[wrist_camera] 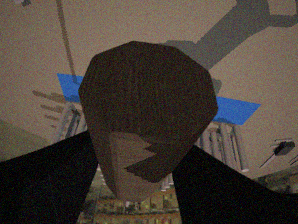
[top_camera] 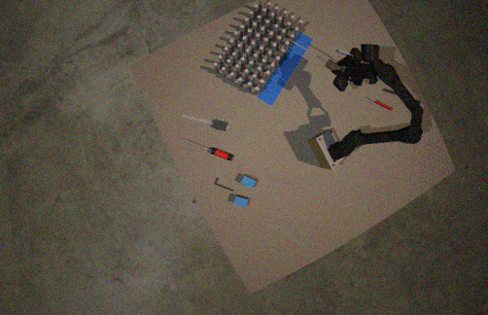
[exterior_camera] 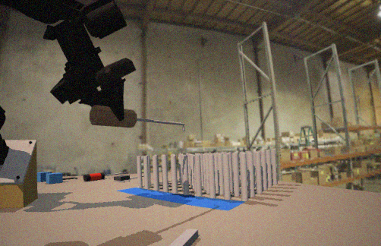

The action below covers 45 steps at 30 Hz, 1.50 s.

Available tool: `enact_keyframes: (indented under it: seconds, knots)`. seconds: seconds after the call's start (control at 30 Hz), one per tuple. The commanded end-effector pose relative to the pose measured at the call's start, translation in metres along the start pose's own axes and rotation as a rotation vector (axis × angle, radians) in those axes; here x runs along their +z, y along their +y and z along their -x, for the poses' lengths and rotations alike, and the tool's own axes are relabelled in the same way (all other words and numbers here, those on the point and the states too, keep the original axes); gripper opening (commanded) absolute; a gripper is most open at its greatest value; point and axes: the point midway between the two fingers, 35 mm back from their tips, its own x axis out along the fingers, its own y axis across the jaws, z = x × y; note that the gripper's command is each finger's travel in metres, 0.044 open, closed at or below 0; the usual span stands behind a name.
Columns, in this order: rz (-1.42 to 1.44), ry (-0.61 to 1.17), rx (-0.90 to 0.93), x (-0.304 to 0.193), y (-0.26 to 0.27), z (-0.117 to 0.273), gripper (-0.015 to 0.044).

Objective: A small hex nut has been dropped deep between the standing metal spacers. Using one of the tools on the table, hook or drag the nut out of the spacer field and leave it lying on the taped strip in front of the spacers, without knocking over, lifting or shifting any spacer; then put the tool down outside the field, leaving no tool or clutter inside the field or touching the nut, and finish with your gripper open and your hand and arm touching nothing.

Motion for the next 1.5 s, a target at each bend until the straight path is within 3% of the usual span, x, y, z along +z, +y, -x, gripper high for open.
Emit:
enact_keyframes:
  seconds: [0.0,0.83,1.47]
  knots:
    - [-0.013,0.006,-0.007,0.001,0.000,-0.008,0.0000]
    - [-0.008,0.007,-0.003,0.083,-0.002,-0.127,0.0000]
    - [-0.007,0.008,-0.001,0.078,-0.002,-0.133,0.0000]
